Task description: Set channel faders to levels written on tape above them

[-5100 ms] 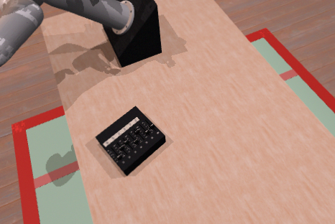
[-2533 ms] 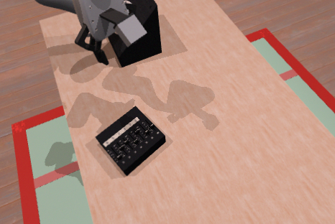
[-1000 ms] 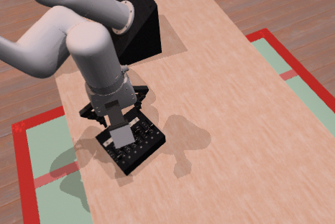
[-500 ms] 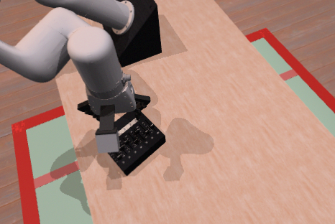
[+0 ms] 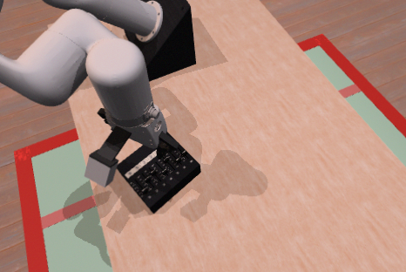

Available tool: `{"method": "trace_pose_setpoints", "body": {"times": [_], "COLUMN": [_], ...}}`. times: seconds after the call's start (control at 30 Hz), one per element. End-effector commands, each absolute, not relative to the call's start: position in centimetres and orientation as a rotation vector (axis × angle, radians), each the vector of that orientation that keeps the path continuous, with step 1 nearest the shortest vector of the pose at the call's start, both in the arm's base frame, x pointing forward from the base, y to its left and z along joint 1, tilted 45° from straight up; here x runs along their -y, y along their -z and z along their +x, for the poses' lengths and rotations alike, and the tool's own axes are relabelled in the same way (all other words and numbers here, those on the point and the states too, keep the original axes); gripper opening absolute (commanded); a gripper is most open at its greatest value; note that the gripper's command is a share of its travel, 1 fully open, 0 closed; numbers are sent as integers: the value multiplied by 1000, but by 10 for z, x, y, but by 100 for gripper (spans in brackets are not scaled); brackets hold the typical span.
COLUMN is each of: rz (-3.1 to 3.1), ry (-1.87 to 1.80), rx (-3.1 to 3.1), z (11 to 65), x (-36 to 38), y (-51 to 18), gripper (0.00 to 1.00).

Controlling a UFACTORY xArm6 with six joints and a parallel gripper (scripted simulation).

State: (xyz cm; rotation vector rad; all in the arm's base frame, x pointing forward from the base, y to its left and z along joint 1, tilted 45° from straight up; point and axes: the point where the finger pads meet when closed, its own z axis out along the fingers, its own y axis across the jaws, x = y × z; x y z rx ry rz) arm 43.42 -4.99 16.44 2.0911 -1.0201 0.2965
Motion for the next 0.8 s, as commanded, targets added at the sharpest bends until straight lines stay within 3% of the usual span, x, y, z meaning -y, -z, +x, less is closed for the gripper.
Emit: {"method": "trace_pose_setpoints", "body": {"times": [0.0, 0.77], "rz": [1902, 1177], "ry": [-406, -759], "rx": [1301, 1963], "z": [437, 435], "x": [45, 23], "y": [-170, -179], "gripper": [100, 100]}}
